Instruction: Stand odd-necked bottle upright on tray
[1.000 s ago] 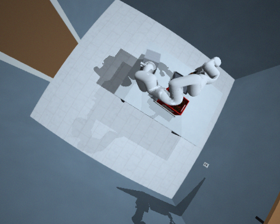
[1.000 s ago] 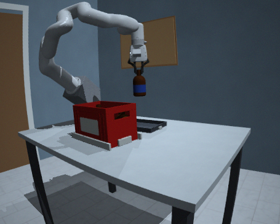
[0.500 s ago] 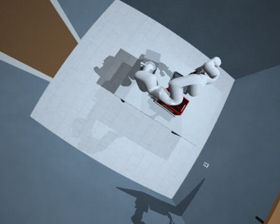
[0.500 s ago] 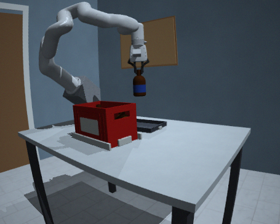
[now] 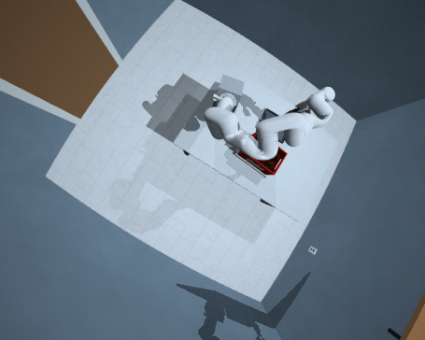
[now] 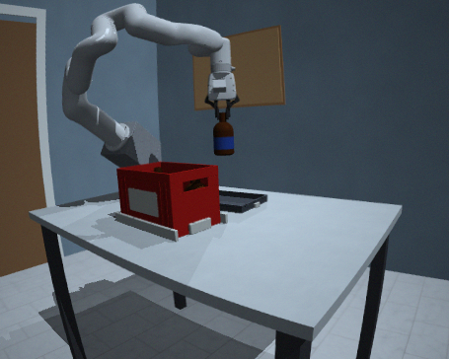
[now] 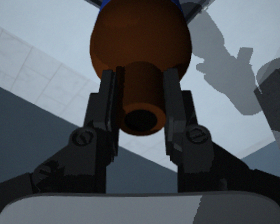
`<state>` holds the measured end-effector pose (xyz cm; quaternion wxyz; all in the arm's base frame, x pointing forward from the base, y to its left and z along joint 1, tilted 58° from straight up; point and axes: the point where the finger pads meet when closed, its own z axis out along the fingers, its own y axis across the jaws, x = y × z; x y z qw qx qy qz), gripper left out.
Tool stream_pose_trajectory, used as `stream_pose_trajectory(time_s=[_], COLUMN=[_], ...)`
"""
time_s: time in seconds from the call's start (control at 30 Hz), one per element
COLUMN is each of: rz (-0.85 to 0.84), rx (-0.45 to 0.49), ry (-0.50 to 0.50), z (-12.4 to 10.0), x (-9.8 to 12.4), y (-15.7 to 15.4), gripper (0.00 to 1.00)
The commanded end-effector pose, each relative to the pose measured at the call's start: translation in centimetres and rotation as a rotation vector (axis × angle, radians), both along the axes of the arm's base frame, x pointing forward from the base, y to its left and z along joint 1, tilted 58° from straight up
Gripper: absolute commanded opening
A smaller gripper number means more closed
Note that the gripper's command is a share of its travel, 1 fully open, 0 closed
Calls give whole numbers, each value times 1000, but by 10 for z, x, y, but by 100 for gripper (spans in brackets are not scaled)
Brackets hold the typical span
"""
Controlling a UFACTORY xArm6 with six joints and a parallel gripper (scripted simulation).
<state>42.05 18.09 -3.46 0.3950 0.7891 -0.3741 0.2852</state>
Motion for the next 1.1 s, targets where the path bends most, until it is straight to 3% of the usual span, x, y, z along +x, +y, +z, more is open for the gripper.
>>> stream_pose_trajectory(time_s=[0.0, 0.63, 1.07], rz=[2, 2, 2], rx=[3, 3, 3], ry=[-2, -2, -2], z=[-2, -18, -40], x=[1, 6, 13], y=[-2, -28, -63], gripper=[0, 0, 0])
